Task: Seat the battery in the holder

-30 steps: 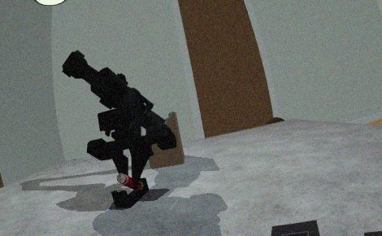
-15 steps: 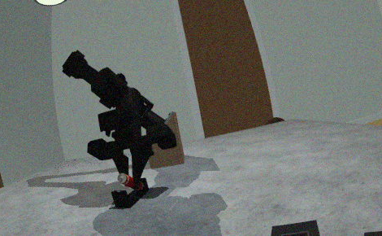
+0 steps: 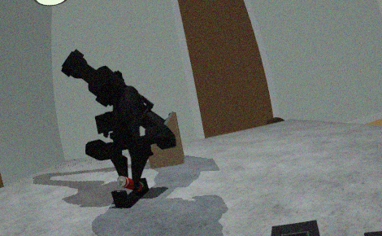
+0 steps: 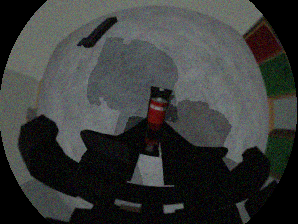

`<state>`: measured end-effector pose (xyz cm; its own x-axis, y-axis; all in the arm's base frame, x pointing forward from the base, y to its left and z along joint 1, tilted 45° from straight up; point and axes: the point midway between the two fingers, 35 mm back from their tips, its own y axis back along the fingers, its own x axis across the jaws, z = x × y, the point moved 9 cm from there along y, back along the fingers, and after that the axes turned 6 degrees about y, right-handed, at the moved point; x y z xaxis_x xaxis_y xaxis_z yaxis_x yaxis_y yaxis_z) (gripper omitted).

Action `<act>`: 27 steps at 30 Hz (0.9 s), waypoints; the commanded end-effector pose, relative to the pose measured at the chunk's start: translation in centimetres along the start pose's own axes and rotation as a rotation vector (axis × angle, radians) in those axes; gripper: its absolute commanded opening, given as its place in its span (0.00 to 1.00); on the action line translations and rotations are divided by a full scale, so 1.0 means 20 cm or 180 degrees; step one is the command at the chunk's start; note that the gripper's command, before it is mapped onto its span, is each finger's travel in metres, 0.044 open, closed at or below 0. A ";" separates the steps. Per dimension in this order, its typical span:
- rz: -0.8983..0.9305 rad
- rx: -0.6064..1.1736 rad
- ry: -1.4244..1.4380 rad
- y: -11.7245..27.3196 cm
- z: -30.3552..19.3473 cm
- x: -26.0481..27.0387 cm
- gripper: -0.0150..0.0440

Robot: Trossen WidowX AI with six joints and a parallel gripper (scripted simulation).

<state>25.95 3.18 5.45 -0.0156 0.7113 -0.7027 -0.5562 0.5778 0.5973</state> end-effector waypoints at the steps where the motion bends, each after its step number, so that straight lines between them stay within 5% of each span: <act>1: 0.0068 0.0106 0.0036 -0.01 -0.01 0.02 0.36; 27: 0.0147 0.0516 -0.0013 -0.06 0.08 0.01 0.36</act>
<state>27.88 3.26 5.60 -0.0184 0.7284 -0.6849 -0.4430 0.6082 0.6587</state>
